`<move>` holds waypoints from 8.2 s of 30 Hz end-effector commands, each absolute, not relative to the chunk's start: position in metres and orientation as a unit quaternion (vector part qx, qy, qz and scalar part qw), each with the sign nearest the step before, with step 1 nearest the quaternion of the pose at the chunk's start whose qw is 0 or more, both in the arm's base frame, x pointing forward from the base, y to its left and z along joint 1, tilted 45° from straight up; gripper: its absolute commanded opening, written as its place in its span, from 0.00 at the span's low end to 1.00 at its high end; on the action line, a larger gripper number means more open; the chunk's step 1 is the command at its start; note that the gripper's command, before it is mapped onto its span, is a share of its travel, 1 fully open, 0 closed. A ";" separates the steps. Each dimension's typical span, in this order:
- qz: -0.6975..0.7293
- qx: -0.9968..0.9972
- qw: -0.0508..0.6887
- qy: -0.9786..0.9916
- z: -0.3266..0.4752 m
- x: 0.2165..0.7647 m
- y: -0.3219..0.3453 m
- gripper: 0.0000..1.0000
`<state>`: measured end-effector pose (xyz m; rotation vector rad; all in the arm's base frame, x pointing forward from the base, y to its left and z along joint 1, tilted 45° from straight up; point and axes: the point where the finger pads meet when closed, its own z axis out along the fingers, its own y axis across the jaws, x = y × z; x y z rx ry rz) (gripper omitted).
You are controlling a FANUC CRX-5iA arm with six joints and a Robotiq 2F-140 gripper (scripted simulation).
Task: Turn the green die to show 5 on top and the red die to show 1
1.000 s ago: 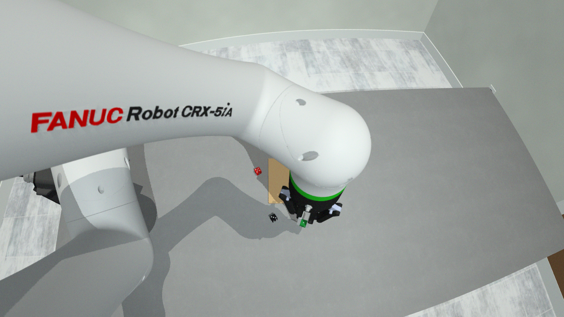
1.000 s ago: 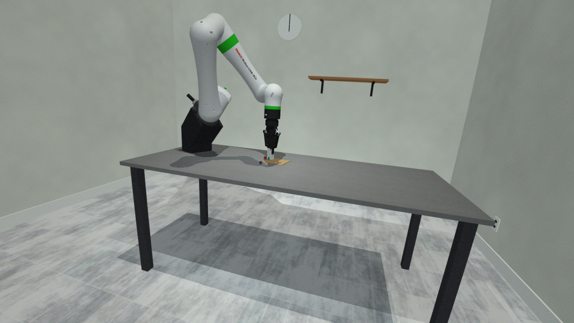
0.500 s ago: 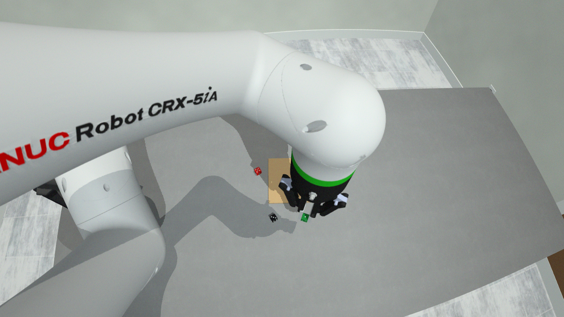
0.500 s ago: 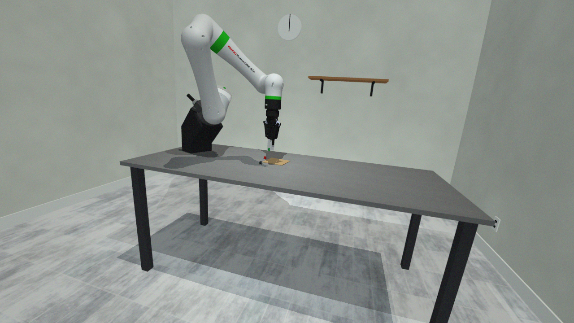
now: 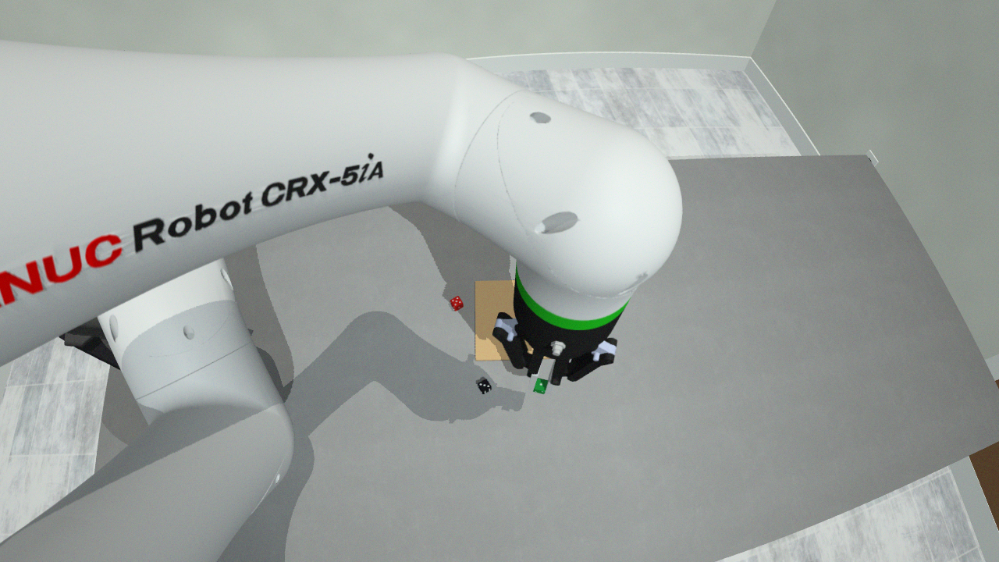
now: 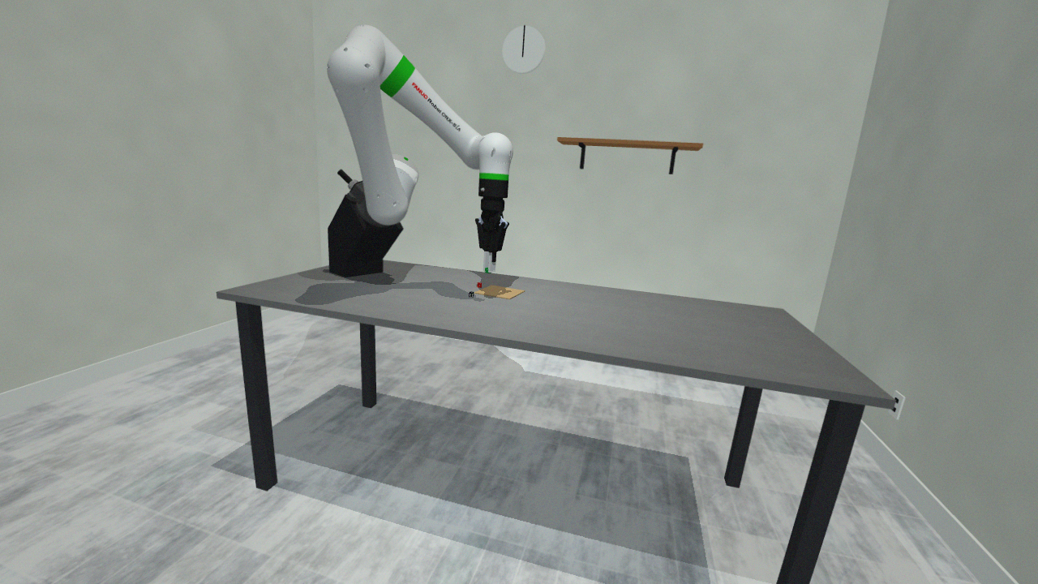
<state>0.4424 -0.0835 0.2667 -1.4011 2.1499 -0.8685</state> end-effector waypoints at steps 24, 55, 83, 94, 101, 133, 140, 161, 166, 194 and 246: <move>-0.369 -0.755 0.085 0.536 0.266 0.443 -0.087 0.07; -0.367 -0.917 -0.095 0.126 0.264 0.443 -0.092 0.07; -0.302 -0.895 -0.229 -0.236 0.263 0.443 -0.097 0.07; -0.262 -0.846 -0.274 -0.374 0.263 0.443 -0.098 0.07; -0.235 -0.807 -0.298 -0.453 0.262 0.443 -0.099 0.07; -0.096 -0.737 -0.408 -0.530 0.262 0.448 -0.096 0.07; -0.035 -0.741 -0.450 -0.496 0.261 0.449 -0.093 0.07; 0.138 -0.731 -0.546 -0.384 0.253 0.453 -0.082 0.07; 0.197 -0.718 -0.575 -0.339 0.251 0.455 -0.079 0.07; 0.215 -0.714 -0.582 -0.325 0.220 0.484 -0.088 0.07; 0.215 -0.714 -0.582 -0.325 0.196 0.506 -0.097 0.07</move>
